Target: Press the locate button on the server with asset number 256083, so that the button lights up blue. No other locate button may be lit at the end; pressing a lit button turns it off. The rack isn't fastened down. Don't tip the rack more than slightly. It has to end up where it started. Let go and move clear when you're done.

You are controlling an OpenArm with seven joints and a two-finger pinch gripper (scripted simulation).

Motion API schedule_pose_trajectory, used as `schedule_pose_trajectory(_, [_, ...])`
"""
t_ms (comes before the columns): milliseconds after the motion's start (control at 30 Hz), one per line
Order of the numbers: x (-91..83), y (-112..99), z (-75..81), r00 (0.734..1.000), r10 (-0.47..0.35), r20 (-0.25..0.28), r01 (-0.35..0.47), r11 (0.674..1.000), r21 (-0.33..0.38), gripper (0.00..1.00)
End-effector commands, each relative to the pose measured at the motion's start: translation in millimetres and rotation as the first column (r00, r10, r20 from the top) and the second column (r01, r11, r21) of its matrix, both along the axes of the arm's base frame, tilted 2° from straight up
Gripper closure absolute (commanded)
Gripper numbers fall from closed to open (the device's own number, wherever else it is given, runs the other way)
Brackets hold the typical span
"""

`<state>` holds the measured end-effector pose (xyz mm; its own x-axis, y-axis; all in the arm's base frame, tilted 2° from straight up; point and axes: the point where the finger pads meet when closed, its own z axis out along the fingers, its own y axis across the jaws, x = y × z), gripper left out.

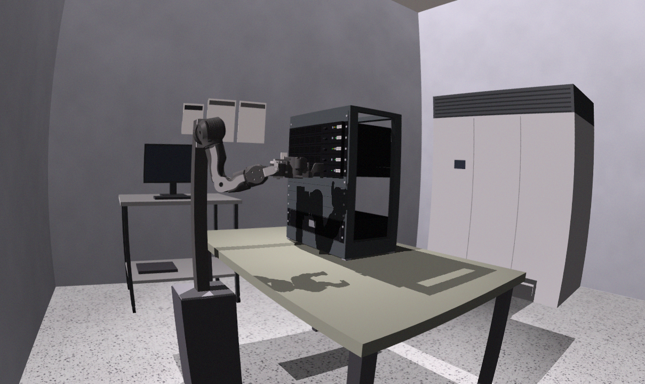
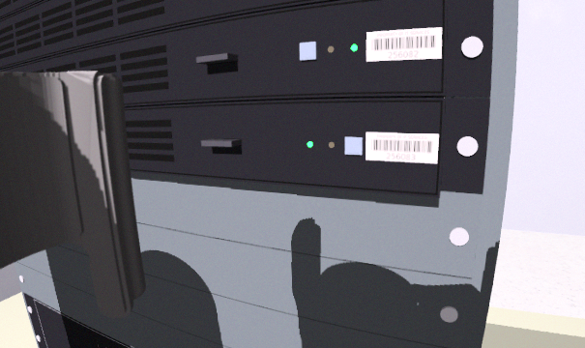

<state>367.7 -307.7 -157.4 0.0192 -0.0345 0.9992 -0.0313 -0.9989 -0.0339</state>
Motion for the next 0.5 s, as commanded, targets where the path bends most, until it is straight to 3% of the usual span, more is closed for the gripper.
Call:
schedule_pose_trajectory(0, [2.5,-1.9,1.4,1.0,-0.008,0.003,0.008,1.0,-0.011,0.4])
schedule_pose_trajectory(467, [20.7,-2.6,1.1,1.0,-0.008,0.003,0.008,1.0,-0.011,0.4])
